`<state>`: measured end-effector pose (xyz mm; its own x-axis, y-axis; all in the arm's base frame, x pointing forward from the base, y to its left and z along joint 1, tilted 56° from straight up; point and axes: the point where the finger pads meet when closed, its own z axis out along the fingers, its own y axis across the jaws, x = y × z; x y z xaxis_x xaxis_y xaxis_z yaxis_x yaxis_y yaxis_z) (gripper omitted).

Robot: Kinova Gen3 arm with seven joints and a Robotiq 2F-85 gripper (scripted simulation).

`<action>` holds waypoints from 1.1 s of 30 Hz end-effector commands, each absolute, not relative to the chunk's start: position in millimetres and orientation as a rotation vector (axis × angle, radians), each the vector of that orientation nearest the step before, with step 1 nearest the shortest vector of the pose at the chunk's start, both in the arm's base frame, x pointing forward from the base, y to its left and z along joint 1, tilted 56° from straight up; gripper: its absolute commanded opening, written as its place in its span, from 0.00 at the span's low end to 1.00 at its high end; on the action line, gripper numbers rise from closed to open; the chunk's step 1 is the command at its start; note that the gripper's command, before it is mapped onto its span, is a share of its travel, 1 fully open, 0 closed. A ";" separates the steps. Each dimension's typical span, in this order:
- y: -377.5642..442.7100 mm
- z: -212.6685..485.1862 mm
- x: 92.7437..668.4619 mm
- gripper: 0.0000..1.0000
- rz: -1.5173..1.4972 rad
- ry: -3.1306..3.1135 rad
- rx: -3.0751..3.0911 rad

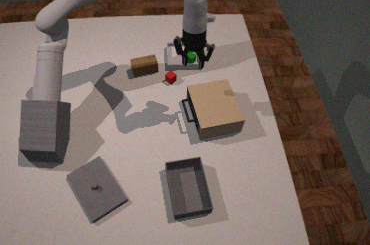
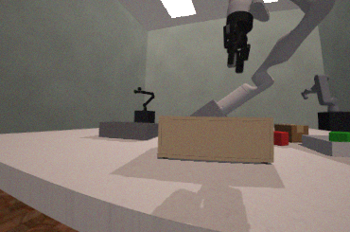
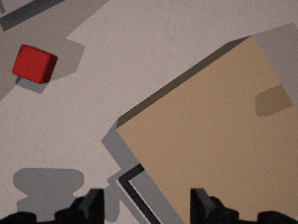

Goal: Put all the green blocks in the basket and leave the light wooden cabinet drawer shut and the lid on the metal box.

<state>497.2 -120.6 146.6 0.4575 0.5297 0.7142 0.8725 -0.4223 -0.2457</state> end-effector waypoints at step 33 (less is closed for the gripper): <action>-255.2 -83.6 297.4 0.58 -0.978 -1.824 -1.712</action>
<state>318.2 -249.3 -65.8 -0.0656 0.6648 0.7441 0.9884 -0.0590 0.1399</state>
